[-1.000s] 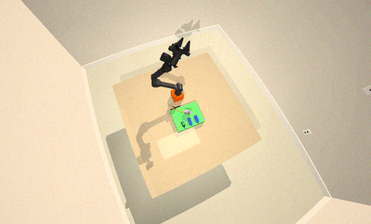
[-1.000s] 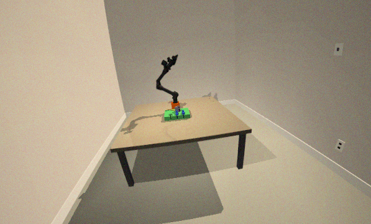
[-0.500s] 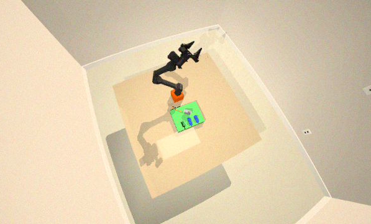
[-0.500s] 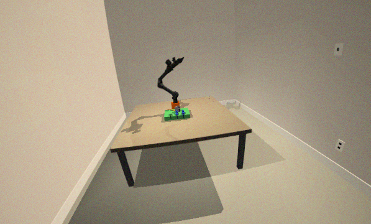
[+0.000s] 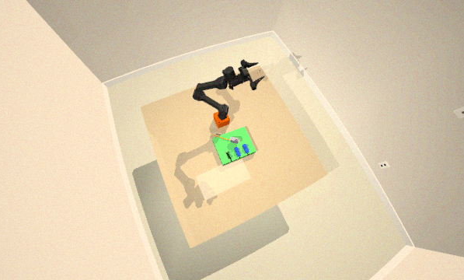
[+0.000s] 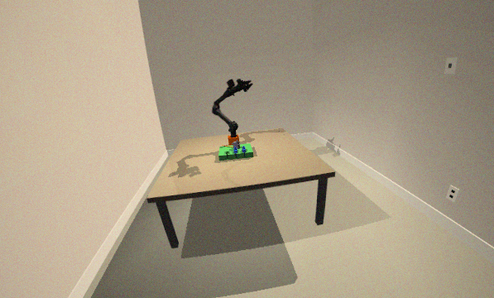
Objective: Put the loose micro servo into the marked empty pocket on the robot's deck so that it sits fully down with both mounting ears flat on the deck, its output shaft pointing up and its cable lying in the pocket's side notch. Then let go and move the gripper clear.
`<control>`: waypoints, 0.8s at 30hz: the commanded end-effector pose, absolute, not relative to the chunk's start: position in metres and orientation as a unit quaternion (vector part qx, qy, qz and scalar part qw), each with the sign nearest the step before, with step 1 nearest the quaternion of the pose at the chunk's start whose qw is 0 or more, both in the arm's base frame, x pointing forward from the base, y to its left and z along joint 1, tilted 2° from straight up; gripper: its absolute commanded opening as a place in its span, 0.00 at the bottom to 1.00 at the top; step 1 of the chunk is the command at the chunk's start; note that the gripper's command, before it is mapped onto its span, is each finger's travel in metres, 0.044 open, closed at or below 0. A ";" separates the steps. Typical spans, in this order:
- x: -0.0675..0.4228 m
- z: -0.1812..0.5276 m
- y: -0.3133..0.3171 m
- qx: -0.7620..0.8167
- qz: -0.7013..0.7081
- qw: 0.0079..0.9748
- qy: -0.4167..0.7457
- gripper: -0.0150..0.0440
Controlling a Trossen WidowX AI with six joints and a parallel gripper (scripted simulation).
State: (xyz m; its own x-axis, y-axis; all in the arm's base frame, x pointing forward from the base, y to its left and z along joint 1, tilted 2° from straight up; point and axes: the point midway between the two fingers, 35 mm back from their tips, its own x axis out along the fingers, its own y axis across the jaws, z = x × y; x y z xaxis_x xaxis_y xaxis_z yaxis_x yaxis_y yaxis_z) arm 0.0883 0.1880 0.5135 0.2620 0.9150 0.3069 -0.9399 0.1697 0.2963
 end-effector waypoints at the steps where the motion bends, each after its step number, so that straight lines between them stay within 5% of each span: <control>1: 0.112 0.496 0.196 0.242 0.575 0.781 0.025 1.00; 24: 0.223 0.391 0.189 0.395 0.341 0.813 0.257 1.00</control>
State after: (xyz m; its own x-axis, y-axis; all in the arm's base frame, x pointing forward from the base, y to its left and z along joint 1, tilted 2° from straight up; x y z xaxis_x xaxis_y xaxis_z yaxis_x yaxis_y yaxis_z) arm 0.2084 0.1928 0.4078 0.6043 0.7919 -0.0875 -0.4522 0.4313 0.7807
